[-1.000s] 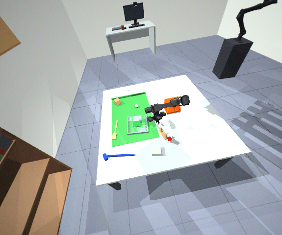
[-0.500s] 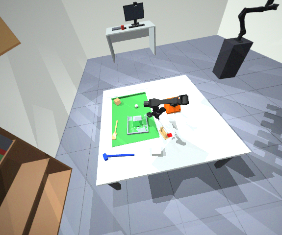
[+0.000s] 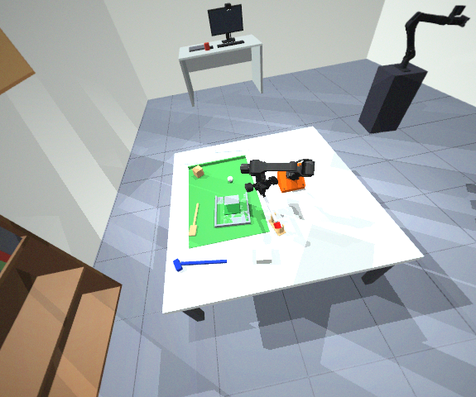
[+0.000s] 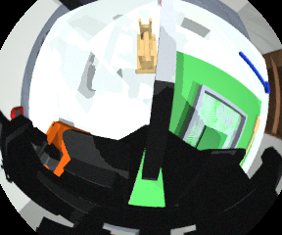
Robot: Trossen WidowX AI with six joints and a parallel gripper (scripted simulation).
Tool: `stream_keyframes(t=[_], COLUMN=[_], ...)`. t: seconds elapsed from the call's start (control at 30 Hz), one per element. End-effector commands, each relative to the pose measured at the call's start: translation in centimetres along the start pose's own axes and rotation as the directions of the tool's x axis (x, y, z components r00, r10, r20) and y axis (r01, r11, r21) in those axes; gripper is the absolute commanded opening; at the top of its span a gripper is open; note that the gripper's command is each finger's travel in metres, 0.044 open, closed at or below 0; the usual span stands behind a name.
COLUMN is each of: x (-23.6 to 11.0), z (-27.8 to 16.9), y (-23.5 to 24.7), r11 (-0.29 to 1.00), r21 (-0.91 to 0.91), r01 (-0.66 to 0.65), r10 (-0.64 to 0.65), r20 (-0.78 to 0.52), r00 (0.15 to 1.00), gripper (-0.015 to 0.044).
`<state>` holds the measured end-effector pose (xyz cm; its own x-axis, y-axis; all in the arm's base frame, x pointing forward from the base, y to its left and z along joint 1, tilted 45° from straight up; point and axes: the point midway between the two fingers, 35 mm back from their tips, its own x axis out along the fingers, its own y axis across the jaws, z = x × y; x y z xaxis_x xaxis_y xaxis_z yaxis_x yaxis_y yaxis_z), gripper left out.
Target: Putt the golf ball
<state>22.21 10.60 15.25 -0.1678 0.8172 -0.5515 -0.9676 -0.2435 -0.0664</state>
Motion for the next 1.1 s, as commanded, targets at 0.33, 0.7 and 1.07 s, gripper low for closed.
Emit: stream_keyframes(t=[0.33,0.7,1.07], x=[-3.3,-6.0,-8.1], z=[-8.9,-16.6,-24.1], y=[-1.4,-0.4,2.7], r11=[0.864,0.59,0.219], r21=[0.496,0.791,0.953], r01=[0.088,0.162,0.211], r10=[-0.045,-0.046,-0.031], r20=[-0.099,-0.167,-0.21], r00=[0.994,0.985,0.977], gripper=[0.0,0.0,0.0])
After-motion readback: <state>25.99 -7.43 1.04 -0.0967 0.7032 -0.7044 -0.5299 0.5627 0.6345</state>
